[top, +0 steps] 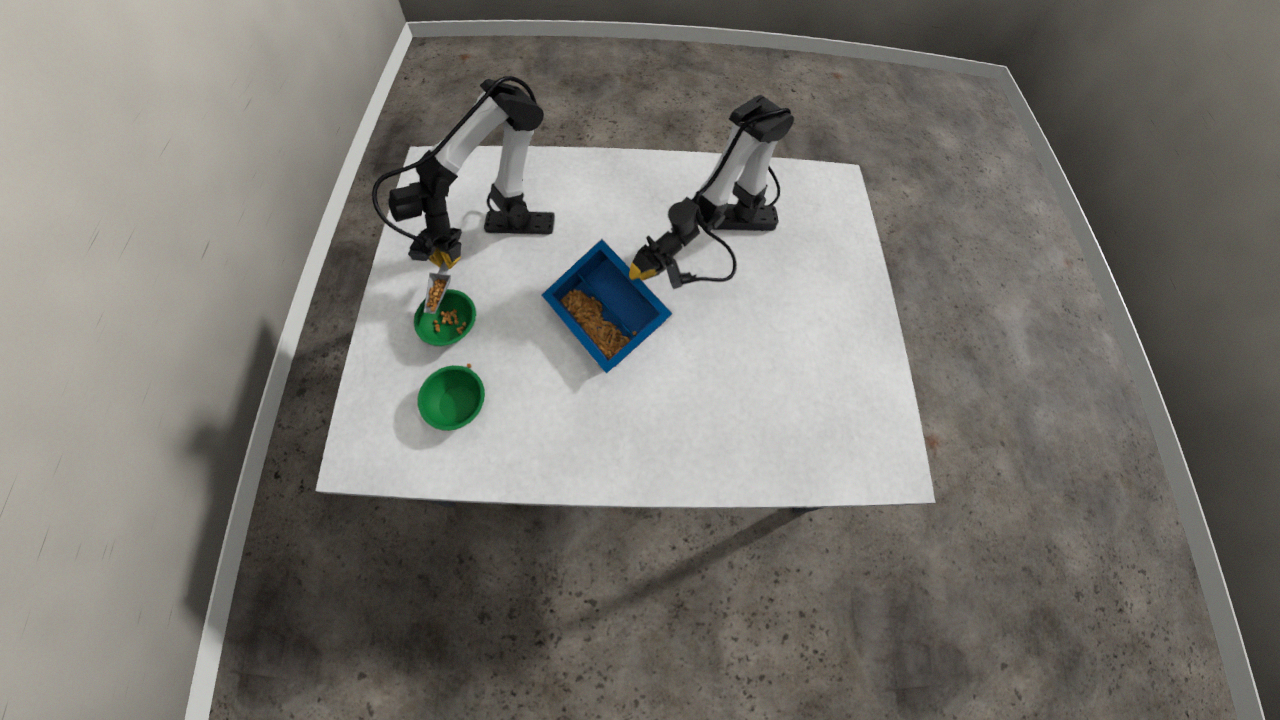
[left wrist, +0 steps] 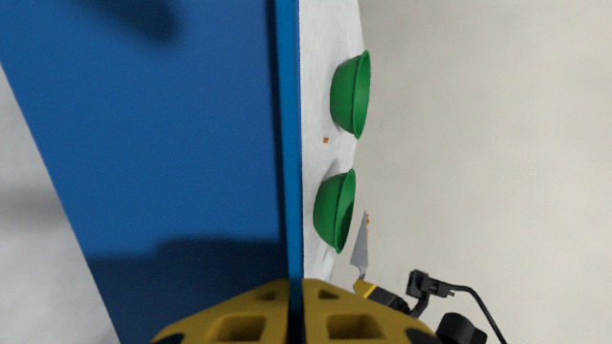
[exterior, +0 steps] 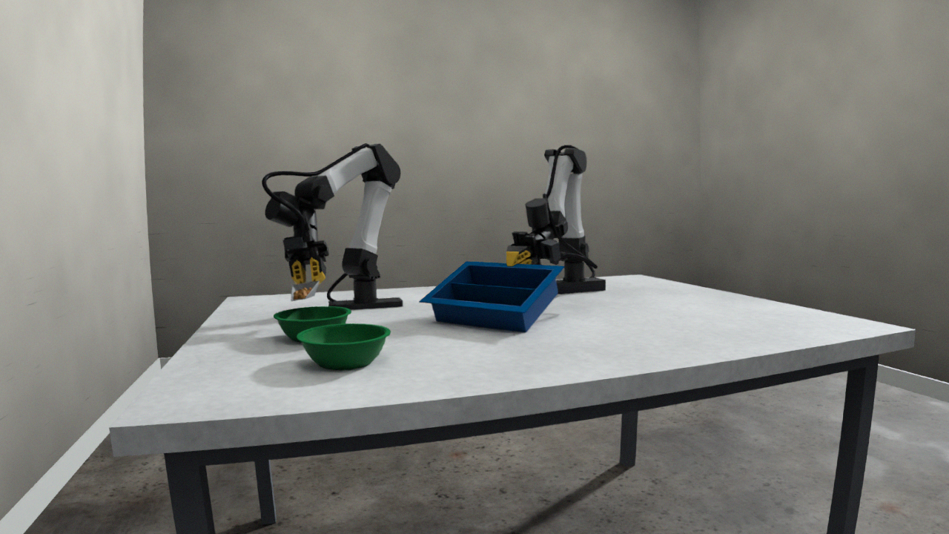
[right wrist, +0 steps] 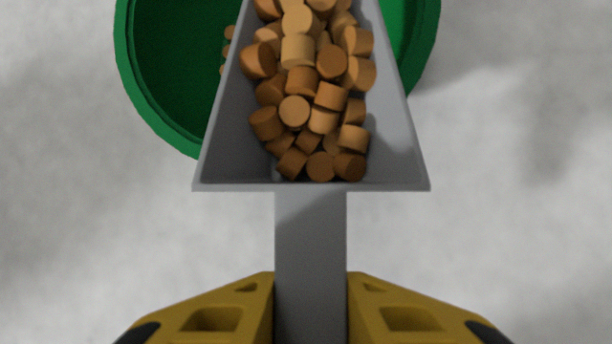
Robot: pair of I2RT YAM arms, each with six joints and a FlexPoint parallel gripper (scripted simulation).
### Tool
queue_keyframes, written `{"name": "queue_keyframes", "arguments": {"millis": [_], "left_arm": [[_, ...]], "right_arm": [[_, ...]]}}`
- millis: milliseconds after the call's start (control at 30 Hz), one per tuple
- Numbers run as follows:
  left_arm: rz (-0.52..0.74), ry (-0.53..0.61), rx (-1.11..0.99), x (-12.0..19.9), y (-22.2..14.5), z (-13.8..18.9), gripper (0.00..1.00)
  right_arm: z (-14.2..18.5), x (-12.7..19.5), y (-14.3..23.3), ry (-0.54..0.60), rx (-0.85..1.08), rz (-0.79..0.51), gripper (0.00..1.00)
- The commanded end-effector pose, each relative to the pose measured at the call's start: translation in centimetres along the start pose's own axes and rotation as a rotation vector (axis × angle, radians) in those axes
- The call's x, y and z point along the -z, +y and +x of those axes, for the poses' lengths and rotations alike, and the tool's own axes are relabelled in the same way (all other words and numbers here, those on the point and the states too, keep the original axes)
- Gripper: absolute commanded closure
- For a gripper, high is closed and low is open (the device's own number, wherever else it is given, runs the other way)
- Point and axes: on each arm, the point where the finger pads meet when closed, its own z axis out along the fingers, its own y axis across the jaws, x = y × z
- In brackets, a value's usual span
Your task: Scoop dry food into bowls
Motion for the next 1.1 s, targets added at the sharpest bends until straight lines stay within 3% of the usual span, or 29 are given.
{"name": "queue_keyframes", "arguments": {"millis": [0,700,1067], "left_arm": [[0.086,0.018,-0.023,0.0,-3.0,0.4,1.0],[0.086,0.018,-0.023,0.0,-3.0,0.4,1.0],[0.086,0.018,-0.023,0.0,-3.0,0.4,1.0]], "right_arm": [[-1.2,-0.4,0.3,-0.085,0.033,-0.059,1.0],[-2.8,-0.1,0.2,-0.141,0.041,-0.084,1.0],[-6.0,-2.0,1.6,-0.036,0.022,0.006,1.0]]}}
